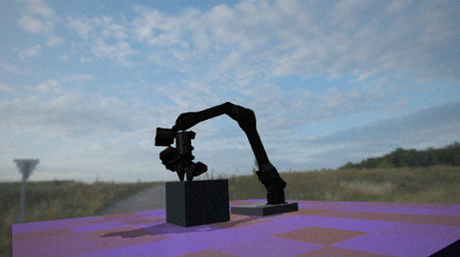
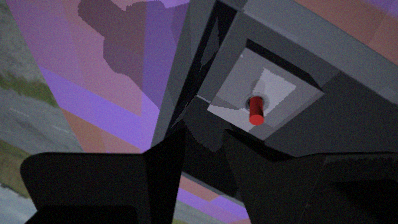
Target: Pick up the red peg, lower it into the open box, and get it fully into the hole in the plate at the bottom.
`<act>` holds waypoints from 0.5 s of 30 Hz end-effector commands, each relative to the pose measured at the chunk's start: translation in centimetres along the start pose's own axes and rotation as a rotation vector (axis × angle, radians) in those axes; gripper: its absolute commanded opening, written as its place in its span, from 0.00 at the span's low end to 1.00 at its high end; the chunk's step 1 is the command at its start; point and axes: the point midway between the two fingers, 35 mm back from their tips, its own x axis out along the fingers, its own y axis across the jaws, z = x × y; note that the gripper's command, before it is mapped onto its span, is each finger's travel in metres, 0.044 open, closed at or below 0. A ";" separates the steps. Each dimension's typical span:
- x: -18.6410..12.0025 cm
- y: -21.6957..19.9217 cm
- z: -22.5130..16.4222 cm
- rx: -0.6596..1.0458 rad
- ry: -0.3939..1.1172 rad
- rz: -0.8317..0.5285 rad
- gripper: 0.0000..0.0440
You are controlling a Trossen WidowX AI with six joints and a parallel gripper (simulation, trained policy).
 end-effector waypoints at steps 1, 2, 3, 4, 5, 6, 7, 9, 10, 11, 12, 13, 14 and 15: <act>0.1 0.3 0.2 -0.008 0.021 0.013 0.33; 0.1 0.4 0.3 -0.011 0.025 0.018 0.33; 0.1 0.5 0.4 -0.014 0.029 0.023 0.33; 0.0 0.6 0.4 -0.017 0.034 0.028 0.33; 0.0 0.7 0.5 -0.020 0.037 0.033 0.33; 0.0 0.8 0.5 -0.024 0.041 0.038 0.33; 0.0 0.9 0.6 -0.027 0.045 0.042 0.33; -0.1 1.1 0.7 -0.035 0.051 0.052 0.33; -0.1 1.1 0.8 -0.039 0.054 0.056 0.33; -0.1 1.2 0.8 -0.043 0.057 0.061 0.33; -0.1 1.3 0.9 -0.047 0.059 0.065 0.33; -0.2 1.4 1.0 -0.051 0.062 0.069 0.33; -0.2 1.4 1.0 -0.056 0.064 0.073 0.33; -0.2 1.5 1.1 -0.060 0.067 0.077 0.33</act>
